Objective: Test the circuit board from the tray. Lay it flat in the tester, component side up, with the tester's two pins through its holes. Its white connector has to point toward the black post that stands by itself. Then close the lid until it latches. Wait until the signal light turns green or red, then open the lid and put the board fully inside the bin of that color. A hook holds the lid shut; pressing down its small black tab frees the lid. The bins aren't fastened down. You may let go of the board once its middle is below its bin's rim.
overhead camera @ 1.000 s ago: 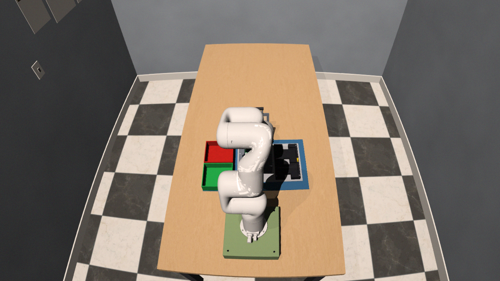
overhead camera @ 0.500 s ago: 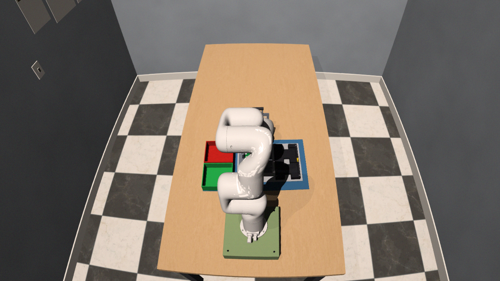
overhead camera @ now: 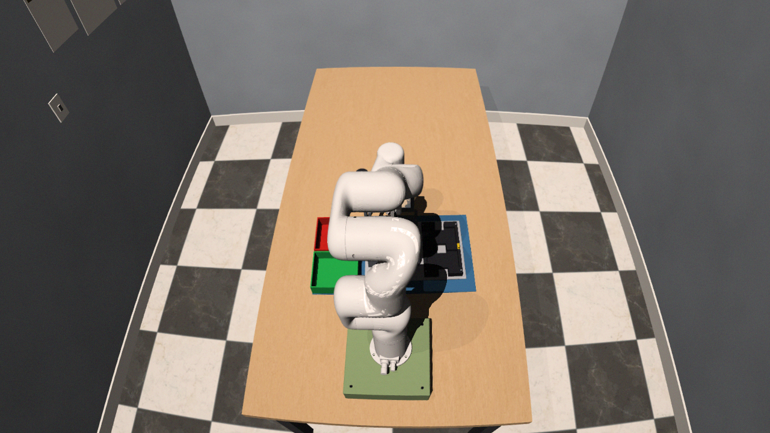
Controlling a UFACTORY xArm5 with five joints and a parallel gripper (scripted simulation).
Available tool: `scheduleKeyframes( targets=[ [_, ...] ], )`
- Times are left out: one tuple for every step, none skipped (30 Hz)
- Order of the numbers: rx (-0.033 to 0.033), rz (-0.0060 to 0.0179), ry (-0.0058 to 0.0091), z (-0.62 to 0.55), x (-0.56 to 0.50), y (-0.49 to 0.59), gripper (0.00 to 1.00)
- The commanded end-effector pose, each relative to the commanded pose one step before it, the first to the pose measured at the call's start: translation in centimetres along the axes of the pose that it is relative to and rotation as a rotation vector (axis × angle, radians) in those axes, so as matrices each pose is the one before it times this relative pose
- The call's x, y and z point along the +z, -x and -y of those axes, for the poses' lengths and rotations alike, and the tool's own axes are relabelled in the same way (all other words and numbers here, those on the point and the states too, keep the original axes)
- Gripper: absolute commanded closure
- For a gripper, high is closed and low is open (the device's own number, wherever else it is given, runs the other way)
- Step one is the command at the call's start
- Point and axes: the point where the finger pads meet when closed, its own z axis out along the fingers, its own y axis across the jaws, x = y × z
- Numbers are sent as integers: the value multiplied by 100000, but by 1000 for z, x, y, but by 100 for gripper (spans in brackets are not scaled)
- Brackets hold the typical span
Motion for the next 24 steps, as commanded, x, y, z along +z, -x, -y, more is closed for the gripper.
scheduleKeyframes(
  targets=[
    [0, -8, -185, 47, -4333, 33, 0],
    [0, 0, 0, 1, -740, 6, 0],
    [0, 0, 0, 2, -748, 6, 0],
    [0, 0, 0, 0, -753, 6, 0],
    [0, 0, 0, -1, -754, 6, 0],
    [0, 0, 0, 0, 0, 0, 0],
    [0, 0, 0, 0, 0, 0, 0],
    [0, 0, 0, 0, -852, 7, 0],
    [0, 0, 0, 1, -795, 6, 0],
    [0, 0, 0, 0, -732, 6, 0],
    [0, 0, 0, 0, -664, 5, 0],
    [0, 0, 0, 1, -592, 5, 0],
    [0, 0, 0, 0, -518, 4, 0],
    [0, 0, 0, 0, -443, 4, 0],
    [0, 0, 0, 0, -368, 3, 0],
    [0, 0, 0, 1, -296, 2, 0],
    [0, 0, 0, 0, -227, 2, 0],
    [0, 0, 0, 0, -164, 1, 0],
    [0, 0, 0, 0, -108, 1, 0],
    [0, 0, 0, 0, -62, 0, 0],
    [0, 0, 0, 0, -28, 0, 0],
    [0, 0, 0, 0, -7, 0, 0],
    [0, 0, 0, 0, 0, 0, 0],
    [0, 0, 0, 0, 0, 0, 0]
  ],
)
